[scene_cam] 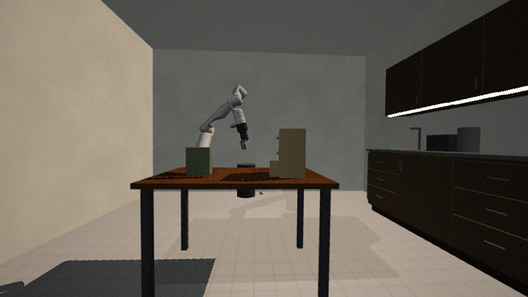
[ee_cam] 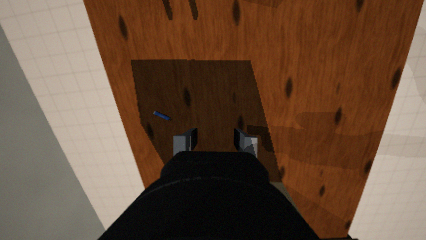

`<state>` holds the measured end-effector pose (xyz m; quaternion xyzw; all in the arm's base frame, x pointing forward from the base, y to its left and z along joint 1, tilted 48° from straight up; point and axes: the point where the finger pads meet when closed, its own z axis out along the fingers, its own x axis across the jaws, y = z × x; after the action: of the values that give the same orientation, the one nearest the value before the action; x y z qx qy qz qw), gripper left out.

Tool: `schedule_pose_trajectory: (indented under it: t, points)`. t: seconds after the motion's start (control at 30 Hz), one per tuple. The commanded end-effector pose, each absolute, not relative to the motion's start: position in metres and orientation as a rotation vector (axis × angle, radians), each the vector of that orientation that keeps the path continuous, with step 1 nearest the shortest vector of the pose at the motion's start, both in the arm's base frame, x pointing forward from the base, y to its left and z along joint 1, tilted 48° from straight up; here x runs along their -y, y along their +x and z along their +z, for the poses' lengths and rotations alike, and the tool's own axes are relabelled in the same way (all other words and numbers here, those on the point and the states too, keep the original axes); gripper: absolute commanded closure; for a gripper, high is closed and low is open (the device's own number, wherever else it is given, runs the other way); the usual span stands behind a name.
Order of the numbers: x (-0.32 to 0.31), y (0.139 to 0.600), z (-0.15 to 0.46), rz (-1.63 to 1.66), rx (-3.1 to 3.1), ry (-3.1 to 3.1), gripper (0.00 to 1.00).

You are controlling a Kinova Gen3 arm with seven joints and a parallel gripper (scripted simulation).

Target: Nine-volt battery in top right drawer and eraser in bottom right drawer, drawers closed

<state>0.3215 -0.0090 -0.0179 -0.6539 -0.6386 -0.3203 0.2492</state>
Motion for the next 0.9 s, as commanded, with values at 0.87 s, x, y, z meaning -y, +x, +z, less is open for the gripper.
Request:
schedule_pose_trajectory:
  t: [0.87]
  points:
    - [-0.011, 0.332, -0.036, -1.15, 1.671, -1.957, 0.0]
